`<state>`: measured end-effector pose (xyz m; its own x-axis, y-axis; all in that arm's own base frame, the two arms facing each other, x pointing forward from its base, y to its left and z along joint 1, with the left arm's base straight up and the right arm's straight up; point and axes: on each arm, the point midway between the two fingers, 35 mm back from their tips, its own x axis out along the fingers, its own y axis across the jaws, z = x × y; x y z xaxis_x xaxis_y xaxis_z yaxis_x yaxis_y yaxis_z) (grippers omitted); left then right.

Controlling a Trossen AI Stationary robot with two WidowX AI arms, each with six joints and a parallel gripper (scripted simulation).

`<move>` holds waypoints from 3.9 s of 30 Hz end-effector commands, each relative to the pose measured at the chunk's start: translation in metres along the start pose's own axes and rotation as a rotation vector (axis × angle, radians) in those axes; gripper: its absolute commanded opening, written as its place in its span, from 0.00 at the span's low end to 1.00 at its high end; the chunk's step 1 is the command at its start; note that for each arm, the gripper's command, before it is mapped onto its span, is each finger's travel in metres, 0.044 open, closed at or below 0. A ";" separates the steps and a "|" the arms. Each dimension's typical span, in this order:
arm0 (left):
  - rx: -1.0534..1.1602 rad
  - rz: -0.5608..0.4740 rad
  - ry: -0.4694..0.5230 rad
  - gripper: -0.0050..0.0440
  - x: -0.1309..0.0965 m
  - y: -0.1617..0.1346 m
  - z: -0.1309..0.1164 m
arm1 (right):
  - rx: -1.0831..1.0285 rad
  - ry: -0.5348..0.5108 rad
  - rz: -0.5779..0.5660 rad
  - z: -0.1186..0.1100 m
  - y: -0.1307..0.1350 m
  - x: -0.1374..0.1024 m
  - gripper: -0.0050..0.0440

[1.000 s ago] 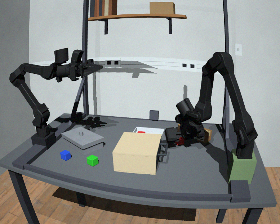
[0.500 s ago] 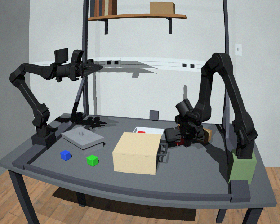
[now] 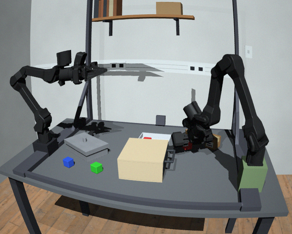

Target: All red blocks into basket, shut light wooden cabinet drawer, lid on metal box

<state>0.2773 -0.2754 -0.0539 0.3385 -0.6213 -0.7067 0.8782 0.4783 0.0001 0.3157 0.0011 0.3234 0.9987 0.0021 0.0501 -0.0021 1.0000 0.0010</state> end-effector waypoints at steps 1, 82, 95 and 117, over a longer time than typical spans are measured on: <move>0.016 0.009 -0.049 0.06 -0.009 0.003 0.023 | 0.000 -0.046 0.000 0.018 -0.001 -0.004 0.38; -0.769 0.753 -0.035 0.00 0.035 0.067 0.152 | 0.000 -0.046 0.000 0.018 -0.001 -0.004 0.38; -0.776 0.759 -0.046 0.00 0.031 0.071 0.149 | 0.000 -0.046 0.000 0.018 -0.001 -0.004 0.38; -0.769 0.753 -0.043 0.00 0.049 0.067 0.136 | 0.000 -0.046 0.000 0.018 -0.001 -0.004 0.38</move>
<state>0.3952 -0.3503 -0.0109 0.7043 0.0079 -0.7098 -0.0058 1.0000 0.0054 0.3157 0.0011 0.3234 0.9987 0.0021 0.0501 -0.0021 1.0000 0.0010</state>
